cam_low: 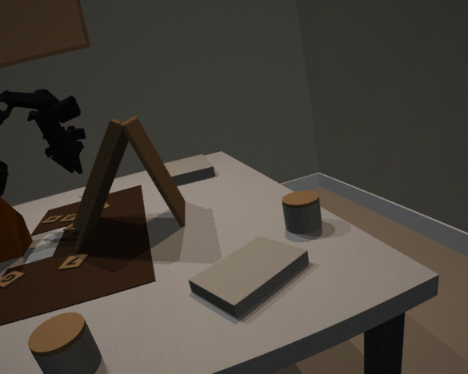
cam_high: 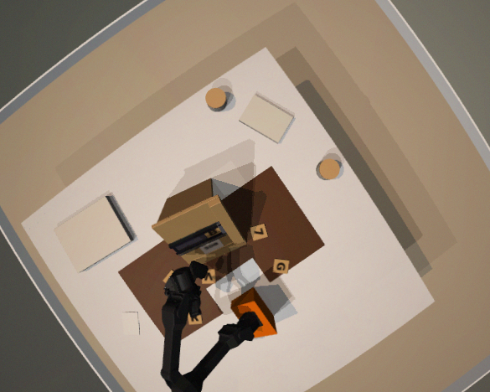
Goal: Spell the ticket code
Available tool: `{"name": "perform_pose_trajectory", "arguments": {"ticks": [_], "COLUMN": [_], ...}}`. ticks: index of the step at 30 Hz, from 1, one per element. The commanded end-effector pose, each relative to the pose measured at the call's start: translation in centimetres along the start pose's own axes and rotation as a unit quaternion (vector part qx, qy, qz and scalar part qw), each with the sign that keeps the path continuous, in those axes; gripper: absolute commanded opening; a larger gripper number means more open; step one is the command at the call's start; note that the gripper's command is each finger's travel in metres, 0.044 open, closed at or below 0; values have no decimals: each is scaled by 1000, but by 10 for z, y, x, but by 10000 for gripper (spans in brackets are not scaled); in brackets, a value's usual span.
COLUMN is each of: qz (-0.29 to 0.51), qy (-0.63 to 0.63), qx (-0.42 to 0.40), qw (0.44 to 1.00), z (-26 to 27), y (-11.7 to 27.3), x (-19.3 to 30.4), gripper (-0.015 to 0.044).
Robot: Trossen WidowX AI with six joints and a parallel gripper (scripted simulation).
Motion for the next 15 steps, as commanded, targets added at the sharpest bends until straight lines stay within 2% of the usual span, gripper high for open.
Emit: {"name": "perform_pose_trajectory", "arguments": {"ticks": [1, 15], "qz": [62, 92], "qy": [-199, -413], "qx": [19, 51], "qw": [978, 905], "z": [48, 94], "y": [-49, -89], "x": [12, 38], "gripper": [340, 340]}}
Point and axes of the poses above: the point midway between the two fingers, 35 mm back from their tips, its own y axis back along the fingers, its own z axis across the jaws, x = y × z, the point moved 2 cm from there along y, back along the fingers, and after that the axes turned 4 degrees about -y, right-handed, at the moved point
